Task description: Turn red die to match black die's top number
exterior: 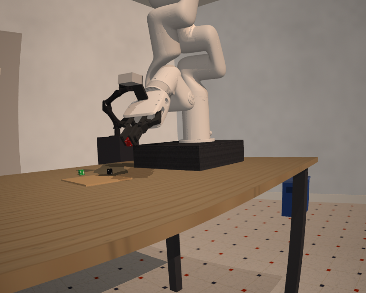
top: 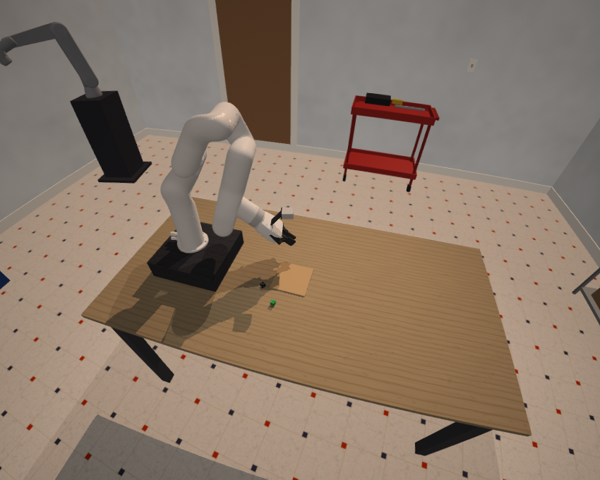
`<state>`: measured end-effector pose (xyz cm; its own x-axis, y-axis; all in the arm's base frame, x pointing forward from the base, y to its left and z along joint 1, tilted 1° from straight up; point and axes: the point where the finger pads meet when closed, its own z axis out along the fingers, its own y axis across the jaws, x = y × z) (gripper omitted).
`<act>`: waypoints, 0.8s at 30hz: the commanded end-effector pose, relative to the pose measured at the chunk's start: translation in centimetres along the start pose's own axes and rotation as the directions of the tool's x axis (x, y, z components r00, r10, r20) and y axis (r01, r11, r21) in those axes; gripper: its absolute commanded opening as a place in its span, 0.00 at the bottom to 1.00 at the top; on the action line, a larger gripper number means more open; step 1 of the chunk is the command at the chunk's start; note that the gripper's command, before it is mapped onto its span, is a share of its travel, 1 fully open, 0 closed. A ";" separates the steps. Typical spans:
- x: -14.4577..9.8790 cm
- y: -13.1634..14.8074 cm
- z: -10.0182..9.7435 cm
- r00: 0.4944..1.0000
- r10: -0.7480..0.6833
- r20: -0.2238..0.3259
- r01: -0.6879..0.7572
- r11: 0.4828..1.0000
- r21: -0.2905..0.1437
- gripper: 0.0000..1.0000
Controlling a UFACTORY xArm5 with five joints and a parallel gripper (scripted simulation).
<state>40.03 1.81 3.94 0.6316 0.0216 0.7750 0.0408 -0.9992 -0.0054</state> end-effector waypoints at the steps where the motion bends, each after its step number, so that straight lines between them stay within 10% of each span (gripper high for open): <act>1: -0.6 0.0 0.5 1.000 0.005 -0.006 -0.005 1.000 0.001 0.11; 24: -5.4 0.0 4.6 1.000 0.005 -0.006 -0.005 1.000 0.000 0.11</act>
<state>40.09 1.82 -2.85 0.6302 0.0168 0.7763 0.0380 -0.9992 -0.0092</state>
